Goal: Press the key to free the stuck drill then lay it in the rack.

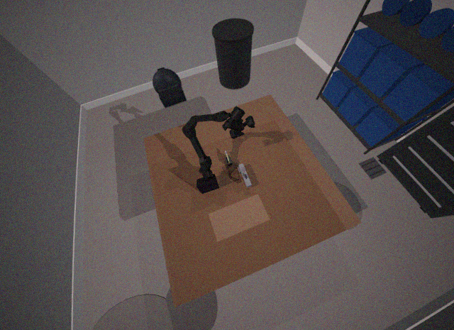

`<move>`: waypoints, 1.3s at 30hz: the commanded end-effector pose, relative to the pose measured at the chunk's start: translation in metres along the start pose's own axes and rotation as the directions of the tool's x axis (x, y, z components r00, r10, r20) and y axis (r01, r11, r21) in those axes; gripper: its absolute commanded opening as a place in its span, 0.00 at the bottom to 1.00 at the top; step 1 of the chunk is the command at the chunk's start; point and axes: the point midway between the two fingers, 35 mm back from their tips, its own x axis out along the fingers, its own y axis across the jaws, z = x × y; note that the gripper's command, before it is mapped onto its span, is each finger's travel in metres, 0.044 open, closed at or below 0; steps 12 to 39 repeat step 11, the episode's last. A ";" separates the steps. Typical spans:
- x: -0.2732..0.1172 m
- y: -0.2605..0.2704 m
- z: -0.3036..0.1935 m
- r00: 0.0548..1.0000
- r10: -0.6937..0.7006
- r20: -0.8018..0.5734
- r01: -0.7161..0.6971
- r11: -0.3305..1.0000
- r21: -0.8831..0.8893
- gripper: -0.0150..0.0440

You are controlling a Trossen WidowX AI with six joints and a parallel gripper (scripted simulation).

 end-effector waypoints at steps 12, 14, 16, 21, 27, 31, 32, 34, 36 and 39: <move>-0.183 -0.150 -0.009 0.844 -0.536 -0.004 0.532 0.840 -0.111 1.00; -0.183 -0.150 -0.009 0.844 -0.536 -0.004 0.532 0.840 -0.111 1.00; -0.183 -0.150 -0.009 0.844 -0.536 -0.004 0.532 0.840 -0.111 1.00; -0.183 -0.150 -0.009 0.844 -0.536 -0.004 0.532 0.840 -0.111 1.00; -0.183 -0.150 -0.009 0.844 -0.536 -0.004 0.532 0.840 -0.111 1.00; -0.183 -0.150 -0.009 0.844 -0.536 -0.004 0.532 0.840 -0.111 1.00; -0.183 -0.150 -0.009 0.844 -0.536 -0.004 0.532 0.840 -0.111 1.00; -0.183 -0.150 -0.009 0.844 -0.536 -0.004 0.532 0.840 -0.111 1.00; -0.183 -0.150 -0.009 0.844 -0.536 -0.004 0.532 0.840 -0.111 1.00; -0.183 -0.150 -0.009 0.844 -0.536 -0.004 0.532 0.840 -0.111 1.00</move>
